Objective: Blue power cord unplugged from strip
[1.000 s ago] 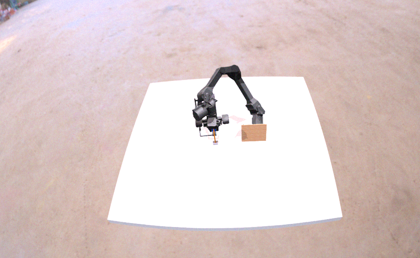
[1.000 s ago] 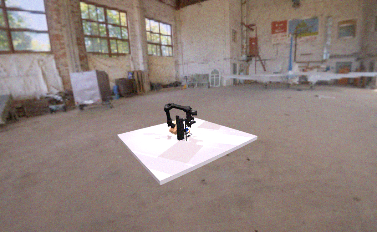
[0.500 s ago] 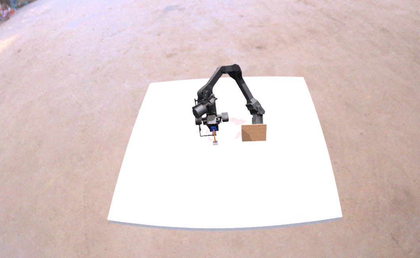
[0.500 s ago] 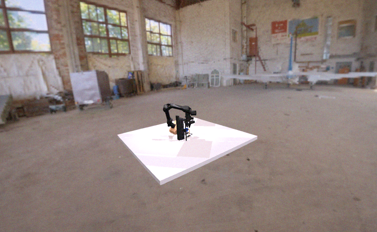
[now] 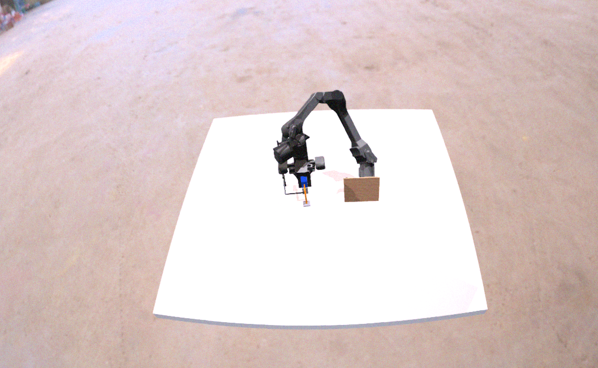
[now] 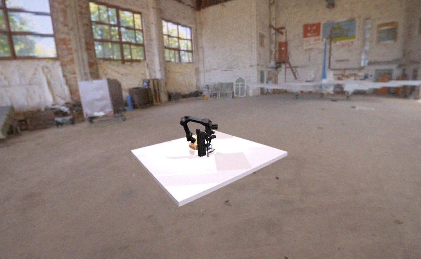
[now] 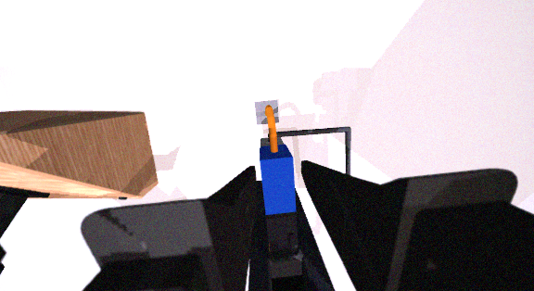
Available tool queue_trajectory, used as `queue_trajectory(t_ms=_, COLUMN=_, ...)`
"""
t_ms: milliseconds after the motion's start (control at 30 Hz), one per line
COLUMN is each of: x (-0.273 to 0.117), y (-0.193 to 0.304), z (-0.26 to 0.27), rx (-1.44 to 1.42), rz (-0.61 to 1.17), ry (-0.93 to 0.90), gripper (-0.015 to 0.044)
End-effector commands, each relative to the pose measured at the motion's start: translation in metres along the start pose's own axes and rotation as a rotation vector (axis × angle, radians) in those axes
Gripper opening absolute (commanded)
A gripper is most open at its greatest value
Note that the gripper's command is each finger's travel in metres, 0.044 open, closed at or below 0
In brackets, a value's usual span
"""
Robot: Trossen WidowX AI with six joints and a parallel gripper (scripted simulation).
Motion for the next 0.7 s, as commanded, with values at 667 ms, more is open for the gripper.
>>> queue_trajectory(t_ms=667, x=0.010, y=0.005, z=0.001, rx=0.000, rz=0.001, ry=-0.001, gripper=0.0035)
Point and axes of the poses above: the point midway between the two fingers, 35 mm back from their tips, its own x axis out along the fingers, its own z axis across the jaws, y = z × x, the point moved 3 cm from there along -x, back along the fingers, and after that the axes turned 5 degrees about -x, right-handed, at the moved point
